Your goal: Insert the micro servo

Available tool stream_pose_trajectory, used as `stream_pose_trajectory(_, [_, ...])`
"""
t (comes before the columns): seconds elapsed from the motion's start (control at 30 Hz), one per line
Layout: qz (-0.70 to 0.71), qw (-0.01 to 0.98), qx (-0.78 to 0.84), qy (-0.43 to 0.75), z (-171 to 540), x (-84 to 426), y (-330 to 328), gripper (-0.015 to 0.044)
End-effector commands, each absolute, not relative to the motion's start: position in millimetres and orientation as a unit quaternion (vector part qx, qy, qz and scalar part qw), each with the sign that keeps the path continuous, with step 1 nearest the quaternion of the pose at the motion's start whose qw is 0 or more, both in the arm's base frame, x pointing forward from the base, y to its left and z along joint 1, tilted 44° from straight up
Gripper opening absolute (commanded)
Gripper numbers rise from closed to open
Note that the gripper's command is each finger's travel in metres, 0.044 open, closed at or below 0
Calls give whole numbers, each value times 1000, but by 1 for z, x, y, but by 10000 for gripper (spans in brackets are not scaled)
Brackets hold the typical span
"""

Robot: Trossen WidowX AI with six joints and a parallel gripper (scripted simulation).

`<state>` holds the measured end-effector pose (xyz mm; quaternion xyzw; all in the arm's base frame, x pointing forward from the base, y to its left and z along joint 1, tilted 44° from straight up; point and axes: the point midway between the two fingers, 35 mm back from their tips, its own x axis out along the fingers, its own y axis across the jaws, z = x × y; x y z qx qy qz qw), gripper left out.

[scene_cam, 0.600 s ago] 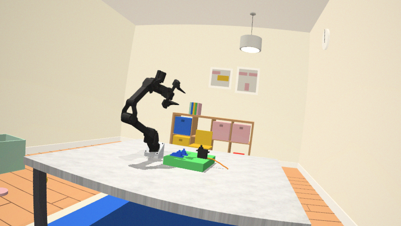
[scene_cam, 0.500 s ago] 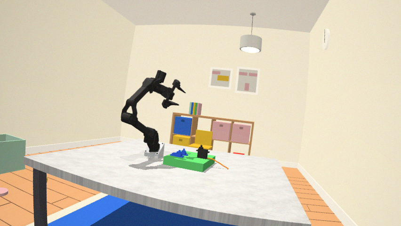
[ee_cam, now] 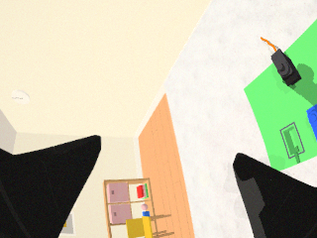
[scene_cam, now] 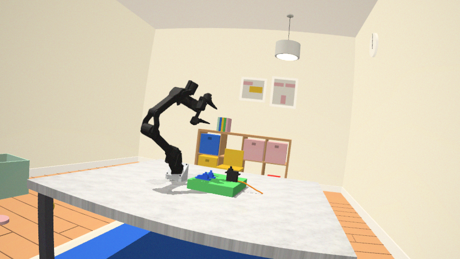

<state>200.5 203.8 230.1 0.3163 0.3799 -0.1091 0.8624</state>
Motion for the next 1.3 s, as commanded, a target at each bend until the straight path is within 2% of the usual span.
stream_pose_trajectory(0.0, [-106, 877, 261, 388, 225, 207, 202, 440])
stream_pose_trajectory(0.63, [-65, 895, -46, 439, 204, 243, 186, 440])
stream_pose_trajectory(1.27, [8, 804, -318, 503, 177, 276, 164, 440])
